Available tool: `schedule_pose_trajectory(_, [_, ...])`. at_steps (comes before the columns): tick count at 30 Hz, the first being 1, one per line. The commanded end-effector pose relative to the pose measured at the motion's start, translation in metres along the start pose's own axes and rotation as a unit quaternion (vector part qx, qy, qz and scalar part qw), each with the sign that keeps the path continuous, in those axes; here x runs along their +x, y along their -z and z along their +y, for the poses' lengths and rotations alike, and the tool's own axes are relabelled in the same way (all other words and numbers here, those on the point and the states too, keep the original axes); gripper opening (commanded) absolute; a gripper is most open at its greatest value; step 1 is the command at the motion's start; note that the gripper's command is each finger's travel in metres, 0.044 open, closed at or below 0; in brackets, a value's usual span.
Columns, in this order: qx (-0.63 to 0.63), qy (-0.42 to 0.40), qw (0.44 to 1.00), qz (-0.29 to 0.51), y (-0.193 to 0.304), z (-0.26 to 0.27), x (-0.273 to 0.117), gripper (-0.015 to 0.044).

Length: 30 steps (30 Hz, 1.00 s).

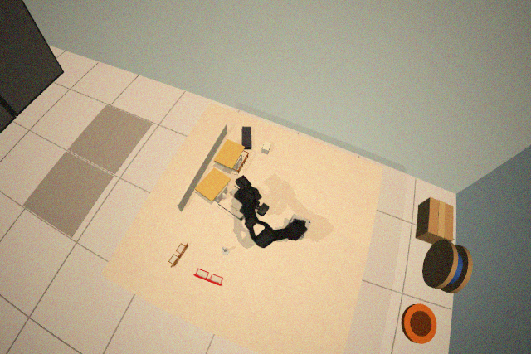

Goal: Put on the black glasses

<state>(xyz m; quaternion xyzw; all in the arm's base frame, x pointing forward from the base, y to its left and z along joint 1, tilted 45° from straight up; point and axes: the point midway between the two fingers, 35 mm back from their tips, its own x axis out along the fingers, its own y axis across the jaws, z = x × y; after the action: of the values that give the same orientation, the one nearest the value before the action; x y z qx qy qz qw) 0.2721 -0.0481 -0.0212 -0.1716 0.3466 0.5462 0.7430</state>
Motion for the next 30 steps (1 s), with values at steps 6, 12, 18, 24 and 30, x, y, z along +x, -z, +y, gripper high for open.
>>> schedule_pose_trajectory(6, [0.002, -0.001, 1.0, -0.002, 0.0, -0.014, 0.001, 0.0])
schedule_pose_trajectory(12, [0.002, -0.004, 1.0, -0.002, 0.0, -0.023, 0.001, 0.0])
schedule_pose_trajectory(18, [0.002, -0.004, 1.0, -0.002, 0.0, -0.031, 0.001, 0.0])
schedule_pose_trajectory(24, [0.001, -0.004, 1.0, -0.002, 0.0, -0.04, 0.001, 0.0])
schedule_pose_trajectory(30, [0.001, -0.003, 1.0, -0.002, 0.0, -0.049, 0.001, 0.0])
